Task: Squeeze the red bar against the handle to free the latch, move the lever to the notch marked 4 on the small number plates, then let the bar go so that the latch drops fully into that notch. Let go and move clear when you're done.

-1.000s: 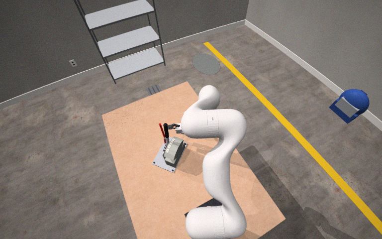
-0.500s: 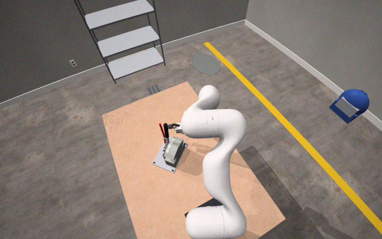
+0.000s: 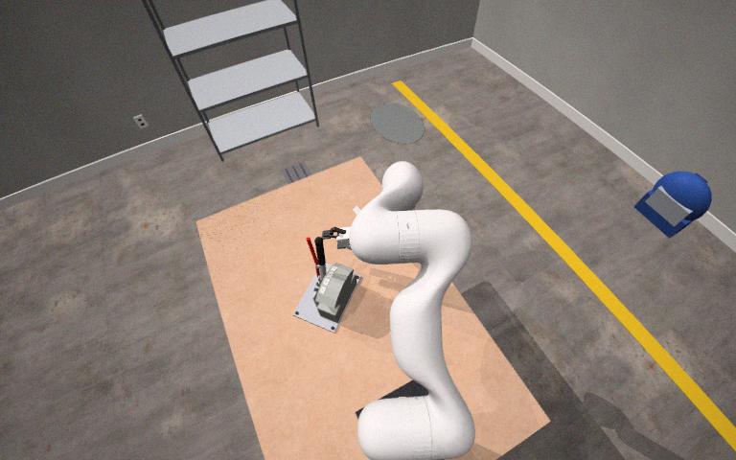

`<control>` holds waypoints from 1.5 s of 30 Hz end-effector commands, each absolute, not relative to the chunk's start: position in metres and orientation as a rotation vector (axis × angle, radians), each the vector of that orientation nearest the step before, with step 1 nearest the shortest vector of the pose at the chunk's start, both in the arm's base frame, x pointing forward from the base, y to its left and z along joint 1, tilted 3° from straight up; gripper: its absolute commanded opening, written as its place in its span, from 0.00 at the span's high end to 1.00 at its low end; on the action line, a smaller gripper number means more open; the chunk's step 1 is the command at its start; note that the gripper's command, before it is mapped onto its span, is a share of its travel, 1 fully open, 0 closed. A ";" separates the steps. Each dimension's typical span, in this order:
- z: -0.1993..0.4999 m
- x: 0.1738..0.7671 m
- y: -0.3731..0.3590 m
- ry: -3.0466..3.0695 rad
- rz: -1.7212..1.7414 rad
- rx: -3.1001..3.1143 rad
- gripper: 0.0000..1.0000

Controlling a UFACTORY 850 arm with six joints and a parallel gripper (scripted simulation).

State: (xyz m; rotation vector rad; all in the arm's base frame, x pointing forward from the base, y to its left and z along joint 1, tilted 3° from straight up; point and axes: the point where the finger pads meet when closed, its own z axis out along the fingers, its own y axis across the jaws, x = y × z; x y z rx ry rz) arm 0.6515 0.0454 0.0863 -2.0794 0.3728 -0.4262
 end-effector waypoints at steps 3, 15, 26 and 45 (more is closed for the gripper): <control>0.097 0.682 0.050 0.355 -0.367 -2.039 0.00; 0.201 0.664 0.172 -0.504 -0.476 -2.135 0.00; 0.265 0.639 0.238 -1.155 -0.558 -2.035 0.00; 0.326 0.580 0.236 -2.285 -0.462 -1.569 0.00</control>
